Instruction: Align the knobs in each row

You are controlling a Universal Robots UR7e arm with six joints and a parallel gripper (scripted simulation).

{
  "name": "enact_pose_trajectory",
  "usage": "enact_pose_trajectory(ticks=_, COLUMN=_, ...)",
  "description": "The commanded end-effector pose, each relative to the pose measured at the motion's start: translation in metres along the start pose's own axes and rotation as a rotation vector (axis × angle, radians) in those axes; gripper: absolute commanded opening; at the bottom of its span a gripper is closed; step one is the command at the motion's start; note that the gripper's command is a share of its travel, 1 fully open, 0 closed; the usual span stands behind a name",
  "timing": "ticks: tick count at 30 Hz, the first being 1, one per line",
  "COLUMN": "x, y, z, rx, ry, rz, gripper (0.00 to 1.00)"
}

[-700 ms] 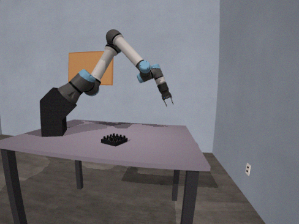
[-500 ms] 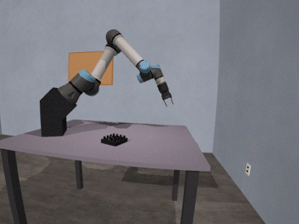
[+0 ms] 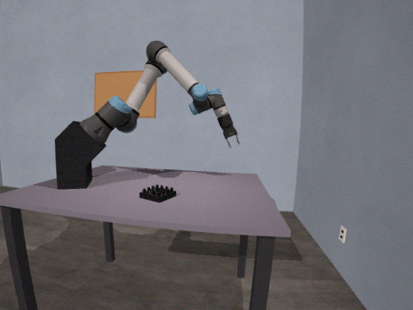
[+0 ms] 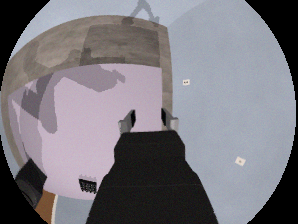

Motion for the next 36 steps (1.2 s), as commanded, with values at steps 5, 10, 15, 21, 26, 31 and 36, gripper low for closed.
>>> enact_pose_trajectory(ticks=5, x=0.001, y=-0.003, z=0.007, rx=0.012, ry=-0.009, rz=-0.008, gripper=1.00)
enact_pose_trajectory(ticks=10, x=0.006, y=-0.012, z=0.026, rx=0.043, ry=-0.032, rz=-0.034, gripper=1.00)
enact_pose_trajectory(ticks=15, x=0.009, y=-0.021, z=0.043, rx=0.074, ry=-0.054, rz=-0.058, gripper=1.00)
enact_pose_trajectory(ticks=21, x=0.016, y=-0.049, z=0.093, rx=0.171, ry=-0.116, rz=-0.124, gripper=1.00)
enact_pose_trajectory(ticks=26, x=0.018, y=-0.082, z=0.146, rx=0.292, ry=-0.182, rz=-0.190, gripper=1.00)
enact_pose_trajectory(ticks=31, x=0.016, y=-0.107, z=0.180, rx=0.383, ry=-0.225, rz=-0.232, gripper=1.00)
enact_pose_trajectory(ticks=36, x=0.006, y=-0.152, z=0.236, rx=0.561, ry=-0.295, rz=-0.294, gripper=1.00)
Point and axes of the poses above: the point where the finger pads meet when closed, its own x axis out along the fingers, its own y axis across the jaws, z = x × y, the point moved 1 cm from there along -x, back along the fingers, and after that the axes turned 5 degrees about -x, right-handed, at the moved point
